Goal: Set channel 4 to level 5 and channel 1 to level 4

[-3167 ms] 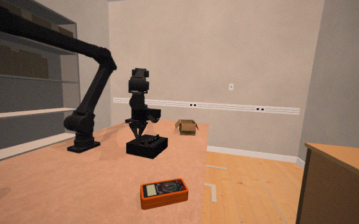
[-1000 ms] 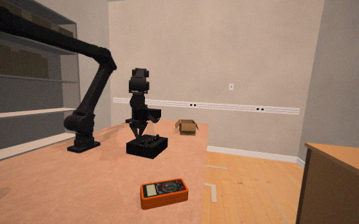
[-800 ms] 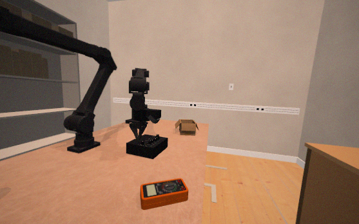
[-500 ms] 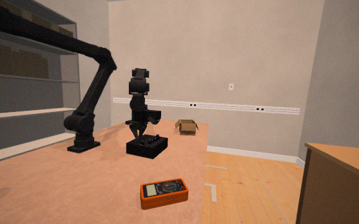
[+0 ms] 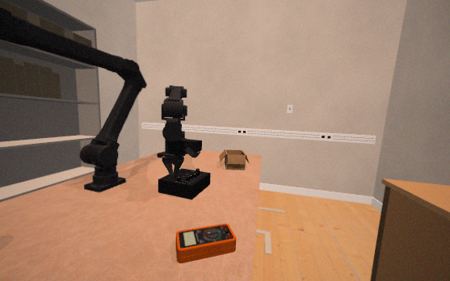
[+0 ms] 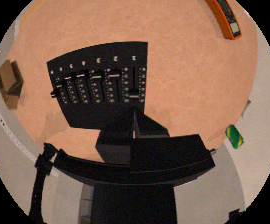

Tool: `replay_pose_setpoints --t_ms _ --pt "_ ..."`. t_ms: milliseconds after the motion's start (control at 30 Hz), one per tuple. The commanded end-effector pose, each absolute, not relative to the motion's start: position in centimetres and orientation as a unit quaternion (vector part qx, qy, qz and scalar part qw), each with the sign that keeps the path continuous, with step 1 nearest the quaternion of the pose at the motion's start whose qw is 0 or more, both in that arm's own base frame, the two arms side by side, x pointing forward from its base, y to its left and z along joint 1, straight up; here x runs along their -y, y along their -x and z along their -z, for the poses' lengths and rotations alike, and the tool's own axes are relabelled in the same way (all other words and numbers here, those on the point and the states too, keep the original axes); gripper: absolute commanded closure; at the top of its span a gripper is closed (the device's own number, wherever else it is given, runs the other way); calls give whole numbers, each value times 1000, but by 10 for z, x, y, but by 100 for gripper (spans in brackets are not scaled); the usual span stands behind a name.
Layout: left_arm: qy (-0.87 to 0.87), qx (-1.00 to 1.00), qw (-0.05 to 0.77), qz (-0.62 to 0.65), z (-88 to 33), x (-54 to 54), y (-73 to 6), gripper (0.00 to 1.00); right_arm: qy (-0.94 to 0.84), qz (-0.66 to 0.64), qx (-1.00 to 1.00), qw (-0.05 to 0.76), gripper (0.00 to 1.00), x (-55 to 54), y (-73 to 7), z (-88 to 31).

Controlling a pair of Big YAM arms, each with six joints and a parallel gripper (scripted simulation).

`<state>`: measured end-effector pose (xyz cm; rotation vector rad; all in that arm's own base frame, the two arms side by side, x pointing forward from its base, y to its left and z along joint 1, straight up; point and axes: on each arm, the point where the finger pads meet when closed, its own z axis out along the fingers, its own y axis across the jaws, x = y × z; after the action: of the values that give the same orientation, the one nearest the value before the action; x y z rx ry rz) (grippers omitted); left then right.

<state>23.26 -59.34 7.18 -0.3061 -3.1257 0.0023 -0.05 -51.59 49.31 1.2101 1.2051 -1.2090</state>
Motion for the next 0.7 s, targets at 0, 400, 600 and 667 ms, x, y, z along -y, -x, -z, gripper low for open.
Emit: replay_pose_setpoints --t_ms 0,400,600,667 --pt "96 995 -5 -7 -72 597 -239 100 -478 522 -483 516 0 522 1 -535" --pt "96 995 -1 -1 -62 595 -238 100 -478 522 -483 516 0 522 1 -535" --pt "96 995 -1 -1 -60 595 -238 100 -478 522 -483 516 0 522 1 -535" --pt "96 995 -2 -2 -61 595 -238 100 -478 522 -483 516 0 522 1 -535"
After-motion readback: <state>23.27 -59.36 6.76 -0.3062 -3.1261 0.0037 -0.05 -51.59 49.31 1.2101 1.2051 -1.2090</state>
